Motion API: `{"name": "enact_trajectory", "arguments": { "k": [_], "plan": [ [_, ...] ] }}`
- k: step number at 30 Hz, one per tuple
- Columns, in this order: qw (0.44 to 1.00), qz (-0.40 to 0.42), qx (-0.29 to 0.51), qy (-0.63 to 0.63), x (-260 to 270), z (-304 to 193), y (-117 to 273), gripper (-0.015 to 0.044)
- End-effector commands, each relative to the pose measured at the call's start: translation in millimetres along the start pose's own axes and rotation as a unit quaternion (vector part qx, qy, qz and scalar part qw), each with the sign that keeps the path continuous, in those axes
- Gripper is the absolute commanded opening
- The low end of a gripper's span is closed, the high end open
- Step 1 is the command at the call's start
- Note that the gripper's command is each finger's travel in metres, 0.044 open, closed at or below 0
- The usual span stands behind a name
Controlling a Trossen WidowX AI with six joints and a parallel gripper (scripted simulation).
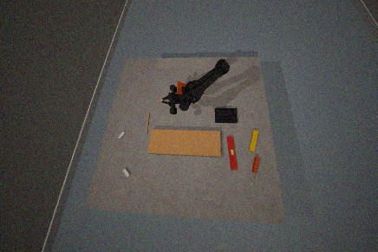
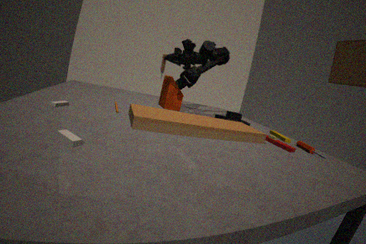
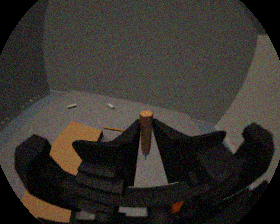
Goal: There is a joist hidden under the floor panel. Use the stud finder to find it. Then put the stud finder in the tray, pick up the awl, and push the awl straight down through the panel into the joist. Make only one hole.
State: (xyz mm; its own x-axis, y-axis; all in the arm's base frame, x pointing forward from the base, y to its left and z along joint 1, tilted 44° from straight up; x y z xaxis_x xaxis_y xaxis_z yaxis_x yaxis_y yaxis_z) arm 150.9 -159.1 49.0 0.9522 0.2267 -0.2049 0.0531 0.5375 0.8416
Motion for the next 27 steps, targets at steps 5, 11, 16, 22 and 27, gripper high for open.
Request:
{"name": "enact_trajectory", "arguments": {
  "k": [5, 11, 16, 22, 27],
  "plan": [
    [1.0, 0.003, -0.004, -0.012, 28.4, 15.8, 13.6, 0.0],
    [1.0, 0.001, -0.004, -0.026, 50.0, 24.0, 24.5, 0.0],
    [0.999, 0.0, -0.005, -0.037, 68.7, 29.1, 34.0, 0.0],
    [0.999, -0.002, -0.008, -0.051, 91.5, 32.8, 46.0, 0.0],
    [0.998, -0.003, -0.012, -0.063, 110.7, 34.0, 56.4, 0.0]
  ]
}}
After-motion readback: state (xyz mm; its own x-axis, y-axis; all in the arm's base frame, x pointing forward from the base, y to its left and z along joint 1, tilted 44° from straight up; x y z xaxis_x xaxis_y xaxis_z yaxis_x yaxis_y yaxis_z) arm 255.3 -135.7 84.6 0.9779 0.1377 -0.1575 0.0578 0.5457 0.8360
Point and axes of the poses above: the point midway between the two fingers, 35 mm back from their tips, its own y axis back along the fingers, its own x axis across the jaws, z = x × y, the point moved 3 cm from there along y, back along the fingers, and after that the axes turned 3 degrees about y, right-handed, at the moved point
